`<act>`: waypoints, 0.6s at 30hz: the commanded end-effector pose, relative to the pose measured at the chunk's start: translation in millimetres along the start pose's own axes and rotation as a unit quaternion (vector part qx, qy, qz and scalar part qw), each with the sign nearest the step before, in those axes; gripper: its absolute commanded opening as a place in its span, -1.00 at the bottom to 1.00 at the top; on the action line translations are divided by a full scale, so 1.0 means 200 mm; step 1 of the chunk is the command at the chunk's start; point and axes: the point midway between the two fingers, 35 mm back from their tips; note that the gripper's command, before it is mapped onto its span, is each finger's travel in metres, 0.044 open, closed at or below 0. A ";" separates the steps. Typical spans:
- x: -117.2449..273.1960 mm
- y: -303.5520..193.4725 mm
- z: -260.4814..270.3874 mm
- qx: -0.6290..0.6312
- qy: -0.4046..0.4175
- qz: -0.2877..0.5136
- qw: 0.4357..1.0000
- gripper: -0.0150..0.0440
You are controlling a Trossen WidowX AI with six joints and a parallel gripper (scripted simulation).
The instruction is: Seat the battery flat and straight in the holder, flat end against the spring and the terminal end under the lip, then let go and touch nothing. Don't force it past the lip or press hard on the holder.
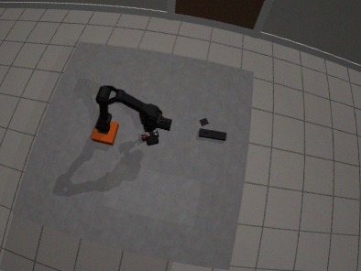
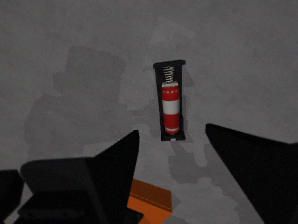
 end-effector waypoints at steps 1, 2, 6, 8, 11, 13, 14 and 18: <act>0.18 -0.01 0.01 0.004 -0.009 -0.015 1.000 0.97; 0.19 -0.02 0.01 0.004 -0.009 -0.015 1.000 1.00; 0.19 -0.02 0.01 0.004 -0.009 -0.015 1.000 1.00; 0.19 -0.02 0.01 0.004 -0.009 -0.015 1.000 1.00; 0.19 -0.02 0.01 0.004 -0.009 -0.015 1.000 1.00; 0.19 -0.02 0.01 0.004 -0.009 -0.015 1.000 1.00; 0.19 -0.02 0.01 0.004 -0.009 -0.015 1.000 1.00; 0.19 -0.02 0.01 0.004 -0.009 -0.015 1.000 1.00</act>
Point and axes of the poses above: the point midway between the two fingers, 35 mm back from their tips, its own x axis back along the fingers, its own z axis across the jaws, y = z × x
